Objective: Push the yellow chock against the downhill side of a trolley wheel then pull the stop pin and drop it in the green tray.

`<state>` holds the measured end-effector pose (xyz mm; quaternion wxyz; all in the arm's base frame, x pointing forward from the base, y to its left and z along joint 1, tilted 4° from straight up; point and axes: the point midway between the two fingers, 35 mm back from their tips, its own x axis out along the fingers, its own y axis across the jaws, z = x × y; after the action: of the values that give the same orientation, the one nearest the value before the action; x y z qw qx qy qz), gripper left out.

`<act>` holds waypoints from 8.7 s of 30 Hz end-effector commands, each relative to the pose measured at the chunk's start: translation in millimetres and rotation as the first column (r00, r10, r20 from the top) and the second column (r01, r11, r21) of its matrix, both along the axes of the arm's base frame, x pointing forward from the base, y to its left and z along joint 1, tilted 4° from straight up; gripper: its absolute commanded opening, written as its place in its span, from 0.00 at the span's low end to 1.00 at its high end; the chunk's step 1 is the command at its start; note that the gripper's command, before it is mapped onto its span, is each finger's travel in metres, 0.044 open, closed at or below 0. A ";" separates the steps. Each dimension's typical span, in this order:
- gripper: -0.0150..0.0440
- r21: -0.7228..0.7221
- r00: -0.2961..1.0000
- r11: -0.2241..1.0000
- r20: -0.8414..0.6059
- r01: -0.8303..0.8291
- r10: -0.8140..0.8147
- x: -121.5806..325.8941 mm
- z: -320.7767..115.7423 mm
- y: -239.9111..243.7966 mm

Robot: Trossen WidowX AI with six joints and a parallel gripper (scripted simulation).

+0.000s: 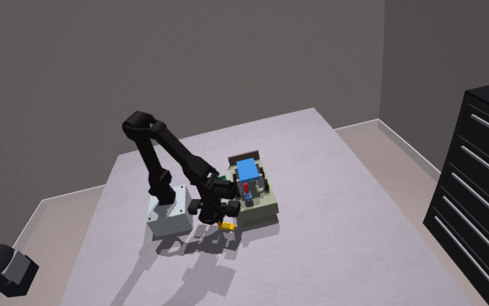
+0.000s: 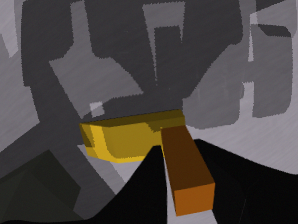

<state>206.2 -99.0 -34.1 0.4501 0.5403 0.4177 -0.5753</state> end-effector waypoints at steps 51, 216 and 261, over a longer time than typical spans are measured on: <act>0.25 -0.001 1.000 1.000 -0.004 -0.004 0.004 -0.3 139.2 10.2; 0.25 0.114 -0.933 -0.926 0.044 0.361 -0.358 20.7 131.5 144.4; 0.25 0.108 -0.851 -0.844 0.057 0.525 -0.522 34.3 113.4 275.8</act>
<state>239.6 173.5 78.2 -0.4272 0.5557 -0.4641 -0.5416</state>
